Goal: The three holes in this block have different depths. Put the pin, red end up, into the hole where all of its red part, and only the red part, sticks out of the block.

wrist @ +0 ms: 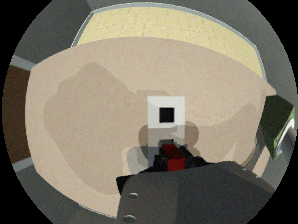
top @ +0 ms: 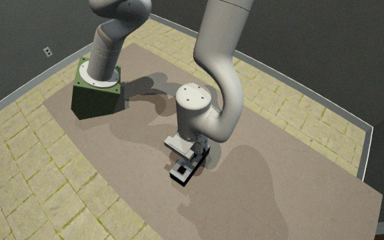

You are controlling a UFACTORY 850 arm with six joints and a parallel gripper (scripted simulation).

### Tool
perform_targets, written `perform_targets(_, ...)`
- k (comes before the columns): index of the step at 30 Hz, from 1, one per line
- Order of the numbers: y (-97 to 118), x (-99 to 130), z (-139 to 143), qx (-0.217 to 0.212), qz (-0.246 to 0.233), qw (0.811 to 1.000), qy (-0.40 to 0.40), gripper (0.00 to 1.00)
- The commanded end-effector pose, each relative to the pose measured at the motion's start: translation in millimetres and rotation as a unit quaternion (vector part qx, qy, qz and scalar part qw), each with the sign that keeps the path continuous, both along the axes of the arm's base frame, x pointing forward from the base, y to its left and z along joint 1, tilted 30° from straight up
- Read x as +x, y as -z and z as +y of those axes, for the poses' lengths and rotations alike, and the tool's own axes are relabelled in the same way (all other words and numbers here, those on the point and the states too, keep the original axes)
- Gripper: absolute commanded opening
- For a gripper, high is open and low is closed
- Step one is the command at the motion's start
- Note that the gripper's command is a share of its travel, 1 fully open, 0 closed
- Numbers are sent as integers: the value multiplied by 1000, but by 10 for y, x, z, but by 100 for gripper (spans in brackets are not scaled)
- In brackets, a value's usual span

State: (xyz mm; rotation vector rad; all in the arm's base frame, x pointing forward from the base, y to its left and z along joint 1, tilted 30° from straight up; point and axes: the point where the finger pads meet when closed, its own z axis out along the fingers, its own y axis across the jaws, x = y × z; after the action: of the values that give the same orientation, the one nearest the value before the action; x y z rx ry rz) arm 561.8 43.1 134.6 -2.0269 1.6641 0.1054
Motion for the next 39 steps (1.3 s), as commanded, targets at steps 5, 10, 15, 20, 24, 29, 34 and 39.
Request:
perform_targets(5,-7,7,-3,0,-1,1000,0,0)
perform_targets(10,34,9,5,0,-1,1000,0,0)
perform_targets(15,34,9,5,0,-1,1000,0,0)
perform_targets(20,34,9,5,0,-1,1000,0,0)
perform_targets(24,31,10,8,0,-1,1000,0,0)
perform_targets(29,31,10,8,0,-1,1000,0,0)
perform_targets(34,31,10,8,0,-1,1000,0,0)
perform_targets(39,31,10,8,0,-1,1000,0,0)
